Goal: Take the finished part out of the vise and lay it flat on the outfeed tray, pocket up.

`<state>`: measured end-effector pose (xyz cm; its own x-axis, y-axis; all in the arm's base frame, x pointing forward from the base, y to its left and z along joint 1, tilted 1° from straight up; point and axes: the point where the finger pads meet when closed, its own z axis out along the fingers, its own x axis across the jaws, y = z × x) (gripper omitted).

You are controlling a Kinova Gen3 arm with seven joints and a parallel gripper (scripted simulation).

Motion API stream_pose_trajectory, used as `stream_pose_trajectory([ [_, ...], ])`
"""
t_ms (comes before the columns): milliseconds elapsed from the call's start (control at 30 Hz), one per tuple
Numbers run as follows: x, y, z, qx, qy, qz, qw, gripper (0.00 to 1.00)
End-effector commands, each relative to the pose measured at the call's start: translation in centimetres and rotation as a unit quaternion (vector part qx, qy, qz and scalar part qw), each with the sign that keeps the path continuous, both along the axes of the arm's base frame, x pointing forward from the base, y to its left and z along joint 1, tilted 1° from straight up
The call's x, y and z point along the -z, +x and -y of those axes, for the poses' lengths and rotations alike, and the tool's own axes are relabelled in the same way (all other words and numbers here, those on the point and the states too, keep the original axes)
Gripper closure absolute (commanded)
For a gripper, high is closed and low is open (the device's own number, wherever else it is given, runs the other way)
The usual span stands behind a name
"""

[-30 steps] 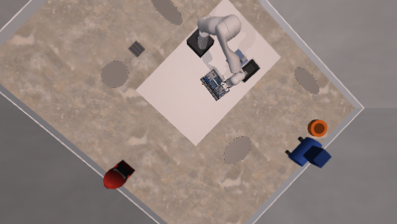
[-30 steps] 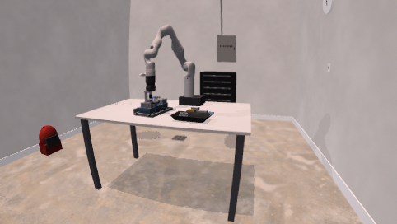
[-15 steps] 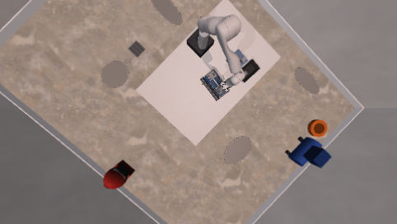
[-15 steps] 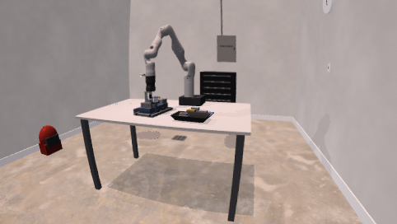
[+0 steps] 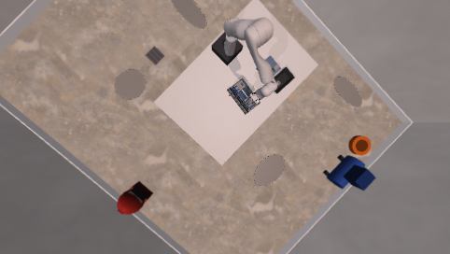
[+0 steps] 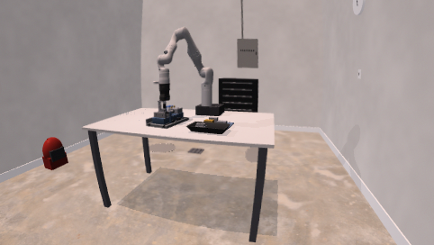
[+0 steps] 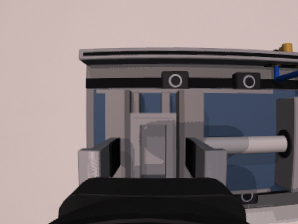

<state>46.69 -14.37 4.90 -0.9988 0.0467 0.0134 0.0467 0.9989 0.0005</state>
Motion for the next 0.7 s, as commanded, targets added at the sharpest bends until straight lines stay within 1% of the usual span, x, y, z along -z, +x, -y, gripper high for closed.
stream_pose_trajectory([
  [0, 0.0, 0.04, 0.0, 0.0, 0.0, 0.001, 1.0, 0.0],
  [667, 0.49, 0.03, 0.0, 0.0, 0.0, 0.001, 1.0, 0.0],
])
